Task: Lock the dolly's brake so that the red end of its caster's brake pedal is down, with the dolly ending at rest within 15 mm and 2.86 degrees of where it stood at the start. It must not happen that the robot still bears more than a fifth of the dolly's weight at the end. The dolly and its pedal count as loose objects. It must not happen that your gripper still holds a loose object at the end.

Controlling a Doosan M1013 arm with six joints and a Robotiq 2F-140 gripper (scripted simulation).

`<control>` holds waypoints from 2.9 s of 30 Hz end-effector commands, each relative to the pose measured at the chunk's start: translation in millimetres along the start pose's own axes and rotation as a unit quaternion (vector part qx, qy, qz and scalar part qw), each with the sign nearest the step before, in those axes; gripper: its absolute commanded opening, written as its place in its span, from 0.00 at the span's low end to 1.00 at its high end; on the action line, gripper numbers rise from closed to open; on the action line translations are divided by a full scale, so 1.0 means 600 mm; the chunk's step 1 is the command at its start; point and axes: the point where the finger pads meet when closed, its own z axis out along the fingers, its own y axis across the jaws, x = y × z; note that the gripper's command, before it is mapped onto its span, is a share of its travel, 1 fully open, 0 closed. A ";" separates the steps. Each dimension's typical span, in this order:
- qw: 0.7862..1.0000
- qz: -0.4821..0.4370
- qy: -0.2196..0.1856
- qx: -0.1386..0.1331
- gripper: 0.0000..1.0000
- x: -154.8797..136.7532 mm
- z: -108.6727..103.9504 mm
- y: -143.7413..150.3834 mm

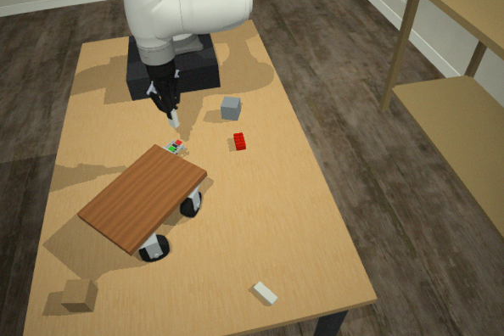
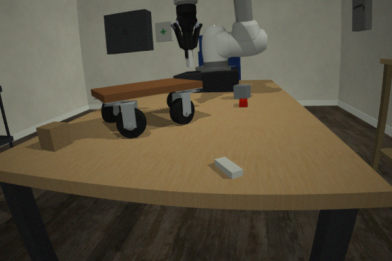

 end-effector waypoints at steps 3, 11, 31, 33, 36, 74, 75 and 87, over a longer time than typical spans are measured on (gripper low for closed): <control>1.000 0.000 0.000 0.000 0.00 0.000 0.010 0.000; 1.000 0.000 0.000 0.000 0.00 0.000 0.033 0.000; 1.000 0.000 0.000 0.000 0.00 0.001 0.094 0.001; 1.000 0.000 0.000 0.000 0.00 0.001 0.099 0.001; 1.000 0.000 0.000 0.000 0.00 0.001 0.105 0.002; 1.000 0.000 0.000 0.000 0.00 0.001 0.113 0.002; 1.000 0.000 0.000 0.000 0.00 0.001 0.113 0.002; 1.000 0.000 0.000 0.000 0.00 0.001 0.113 0.002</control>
